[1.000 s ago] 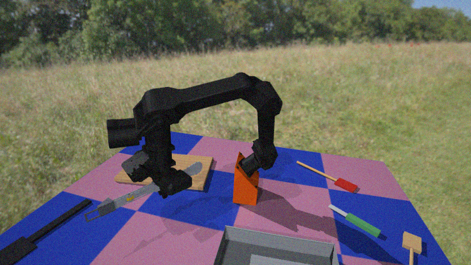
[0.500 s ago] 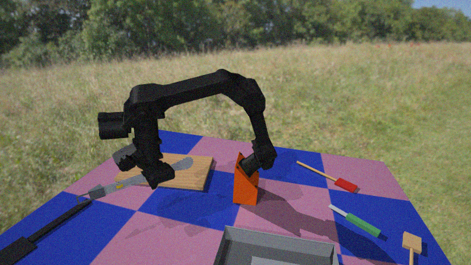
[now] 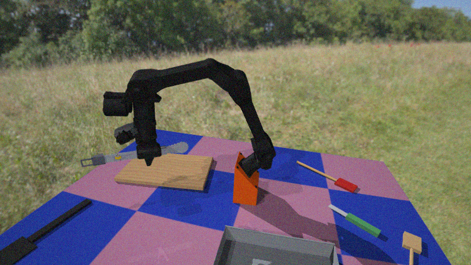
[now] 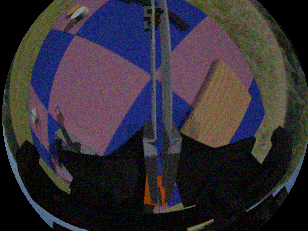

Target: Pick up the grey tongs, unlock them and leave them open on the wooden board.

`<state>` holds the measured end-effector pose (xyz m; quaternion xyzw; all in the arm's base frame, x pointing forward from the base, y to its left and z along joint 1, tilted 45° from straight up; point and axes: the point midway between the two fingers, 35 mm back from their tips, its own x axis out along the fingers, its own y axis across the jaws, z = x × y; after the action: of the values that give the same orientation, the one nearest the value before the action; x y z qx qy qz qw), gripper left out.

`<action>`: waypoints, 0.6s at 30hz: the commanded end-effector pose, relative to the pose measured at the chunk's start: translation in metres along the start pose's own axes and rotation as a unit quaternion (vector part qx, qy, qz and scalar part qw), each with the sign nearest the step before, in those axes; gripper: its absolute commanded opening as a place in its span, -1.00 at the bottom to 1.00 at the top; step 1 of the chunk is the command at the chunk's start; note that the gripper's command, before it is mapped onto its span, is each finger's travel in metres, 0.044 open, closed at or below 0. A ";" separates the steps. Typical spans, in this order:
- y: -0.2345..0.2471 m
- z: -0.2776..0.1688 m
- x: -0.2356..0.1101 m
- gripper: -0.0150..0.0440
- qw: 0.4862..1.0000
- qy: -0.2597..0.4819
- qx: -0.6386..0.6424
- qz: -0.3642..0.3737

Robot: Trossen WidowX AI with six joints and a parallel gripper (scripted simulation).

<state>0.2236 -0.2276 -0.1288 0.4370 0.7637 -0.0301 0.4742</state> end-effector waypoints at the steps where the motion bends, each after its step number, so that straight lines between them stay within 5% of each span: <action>1: -0.029 -0.003 -0.004 -1.00 0.999 -0.005 0.034 -0.004; 18: -0.147 -0.042 0.001 -1.00 0.984 0.001 0.178 -0.008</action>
<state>0.1116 -0.2906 -0.1580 0.4997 0.7528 -0.1493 0.4016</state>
